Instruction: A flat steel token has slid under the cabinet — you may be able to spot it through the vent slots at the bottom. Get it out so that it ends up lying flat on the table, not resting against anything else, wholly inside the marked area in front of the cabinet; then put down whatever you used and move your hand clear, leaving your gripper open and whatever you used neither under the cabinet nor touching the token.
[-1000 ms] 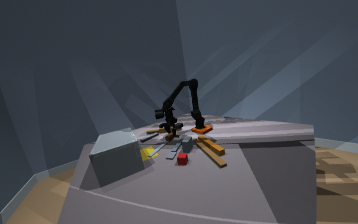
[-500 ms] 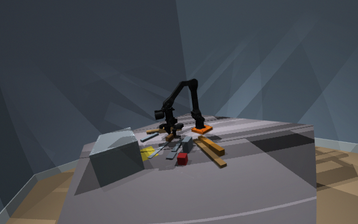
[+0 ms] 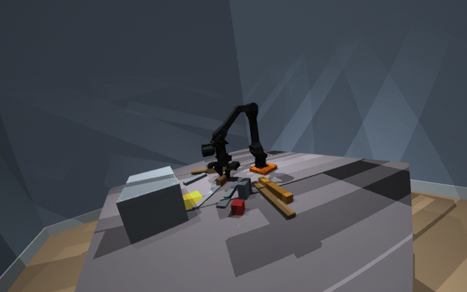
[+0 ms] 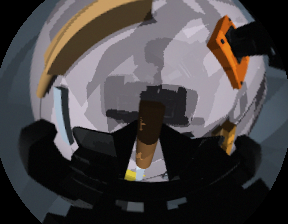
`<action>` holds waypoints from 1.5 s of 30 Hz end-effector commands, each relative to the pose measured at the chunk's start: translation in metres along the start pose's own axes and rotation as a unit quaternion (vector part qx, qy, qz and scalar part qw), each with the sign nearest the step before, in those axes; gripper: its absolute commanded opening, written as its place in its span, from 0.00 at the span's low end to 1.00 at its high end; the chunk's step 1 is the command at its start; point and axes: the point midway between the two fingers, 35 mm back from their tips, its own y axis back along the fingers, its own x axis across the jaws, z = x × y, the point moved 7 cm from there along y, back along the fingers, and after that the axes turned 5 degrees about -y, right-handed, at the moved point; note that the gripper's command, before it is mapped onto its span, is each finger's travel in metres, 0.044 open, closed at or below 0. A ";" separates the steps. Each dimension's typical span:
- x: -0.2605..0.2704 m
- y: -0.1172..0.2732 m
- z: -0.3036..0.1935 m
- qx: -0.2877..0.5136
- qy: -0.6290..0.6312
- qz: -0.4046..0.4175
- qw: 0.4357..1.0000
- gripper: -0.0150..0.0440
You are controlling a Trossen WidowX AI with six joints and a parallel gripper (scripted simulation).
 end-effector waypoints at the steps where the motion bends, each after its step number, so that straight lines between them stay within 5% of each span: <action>1: -0.003 0.001 -0.004 0.002 0.001 0.000 1.000 0.25; 45: -0.035 0.001 -0.033 0.003 0.002 -0.001 1.000 0.25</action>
